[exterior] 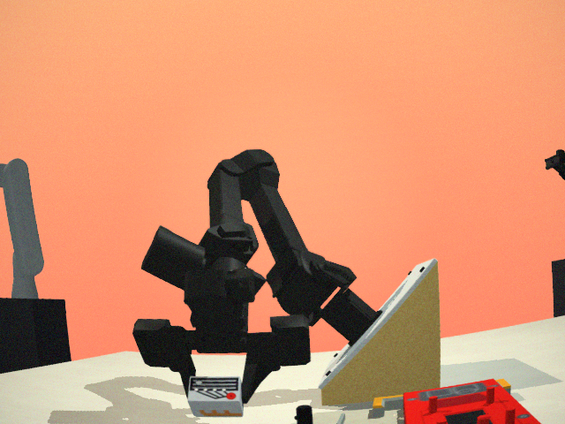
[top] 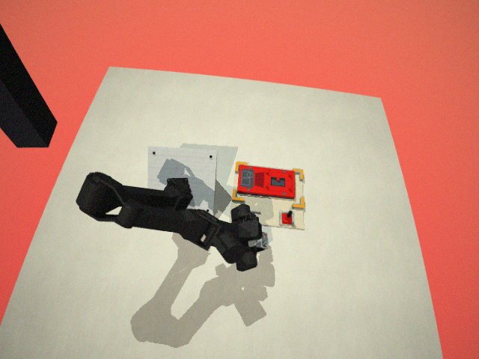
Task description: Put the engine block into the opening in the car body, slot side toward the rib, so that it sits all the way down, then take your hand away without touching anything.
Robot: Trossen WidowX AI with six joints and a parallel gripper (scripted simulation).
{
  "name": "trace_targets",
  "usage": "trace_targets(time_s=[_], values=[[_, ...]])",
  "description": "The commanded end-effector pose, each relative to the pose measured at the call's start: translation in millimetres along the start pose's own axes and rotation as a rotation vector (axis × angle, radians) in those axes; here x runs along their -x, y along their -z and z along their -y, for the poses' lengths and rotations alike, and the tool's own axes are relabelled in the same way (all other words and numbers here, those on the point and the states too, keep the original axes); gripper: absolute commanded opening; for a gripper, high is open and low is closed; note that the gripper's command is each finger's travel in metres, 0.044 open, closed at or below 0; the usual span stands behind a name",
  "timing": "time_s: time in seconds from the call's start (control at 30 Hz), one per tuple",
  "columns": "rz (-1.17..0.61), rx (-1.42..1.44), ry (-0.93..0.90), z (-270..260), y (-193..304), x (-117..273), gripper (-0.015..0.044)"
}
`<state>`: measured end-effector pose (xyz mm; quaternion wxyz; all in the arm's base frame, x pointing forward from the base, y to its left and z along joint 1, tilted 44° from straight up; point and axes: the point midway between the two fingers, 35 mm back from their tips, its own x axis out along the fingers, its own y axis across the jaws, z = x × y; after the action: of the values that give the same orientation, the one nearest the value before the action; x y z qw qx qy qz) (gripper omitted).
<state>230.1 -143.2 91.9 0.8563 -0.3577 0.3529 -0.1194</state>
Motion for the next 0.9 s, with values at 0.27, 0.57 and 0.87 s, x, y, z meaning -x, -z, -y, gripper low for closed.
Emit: trace_targets(time_s=[0.27, 0.57, 0.87], values=[[0.002, 0.005, -0.007, -2.1, 18.9, -16.0, 0.0000], [0.020, 0.006, -0.003, -0.2, 19.7, -20.0, 0.0026], [0.020, 0.006, -0.003, -0.2, 19.7, -20.0, 0.0263]])
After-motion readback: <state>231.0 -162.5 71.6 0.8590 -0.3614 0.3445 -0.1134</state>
